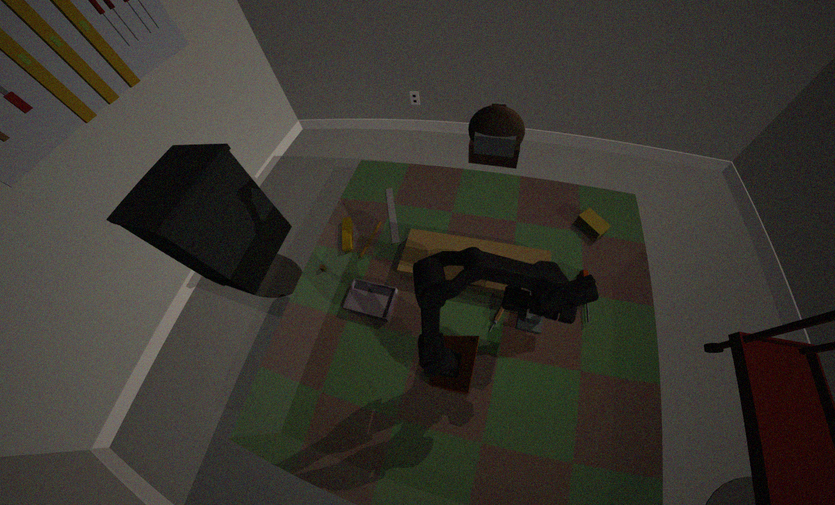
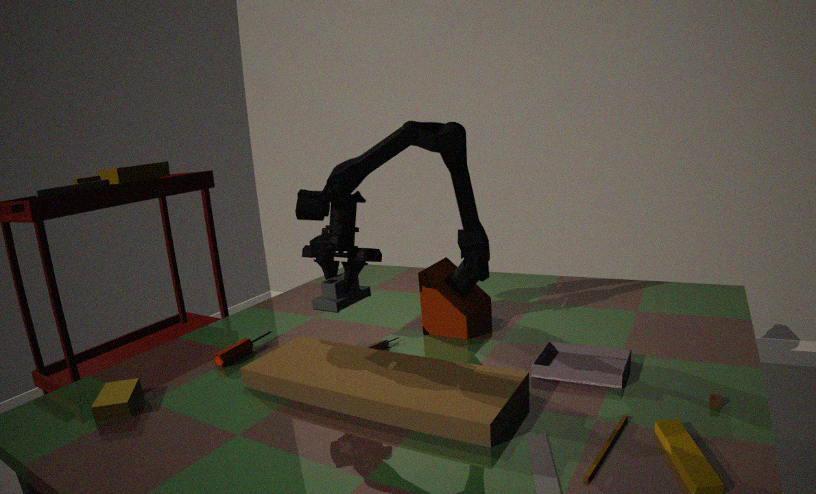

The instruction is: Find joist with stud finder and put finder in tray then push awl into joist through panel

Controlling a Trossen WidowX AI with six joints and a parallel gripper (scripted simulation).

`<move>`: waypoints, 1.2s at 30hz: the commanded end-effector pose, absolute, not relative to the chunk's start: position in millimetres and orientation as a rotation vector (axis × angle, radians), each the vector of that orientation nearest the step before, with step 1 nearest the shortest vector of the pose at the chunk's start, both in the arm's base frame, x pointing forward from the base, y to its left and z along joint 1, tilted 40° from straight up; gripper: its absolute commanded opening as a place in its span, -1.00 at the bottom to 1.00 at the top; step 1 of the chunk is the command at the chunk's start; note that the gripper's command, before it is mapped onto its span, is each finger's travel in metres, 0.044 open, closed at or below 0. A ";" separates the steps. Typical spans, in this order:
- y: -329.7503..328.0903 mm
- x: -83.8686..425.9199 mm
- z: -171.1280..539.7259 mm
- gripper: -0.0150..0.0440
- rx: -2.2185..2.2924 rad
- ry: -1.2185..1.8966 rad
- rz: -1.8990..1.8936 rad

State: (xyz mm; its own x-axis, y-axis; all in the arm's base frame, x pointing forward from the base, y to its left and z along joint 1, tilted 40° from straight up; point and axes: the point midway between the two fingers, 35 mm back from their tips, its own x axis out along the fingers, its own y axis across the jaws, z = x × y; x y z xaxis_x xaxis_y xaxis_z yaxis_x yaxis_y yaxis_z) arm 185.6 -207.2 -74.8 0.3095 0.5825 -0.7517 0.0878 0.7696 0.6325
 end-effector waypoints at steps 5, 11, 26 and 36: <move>-223.6 221.5 -72.5 -0.49 0.633 1.223 0.357; -230.8 250.6 -71.0 -0.49 0.627 1.219 0.361; -233.4 325.9 -64.7 -0.49 0.617 1.205 0.385; -229.7 343.8 -64.2 -0.49 0.616 1.201 0.393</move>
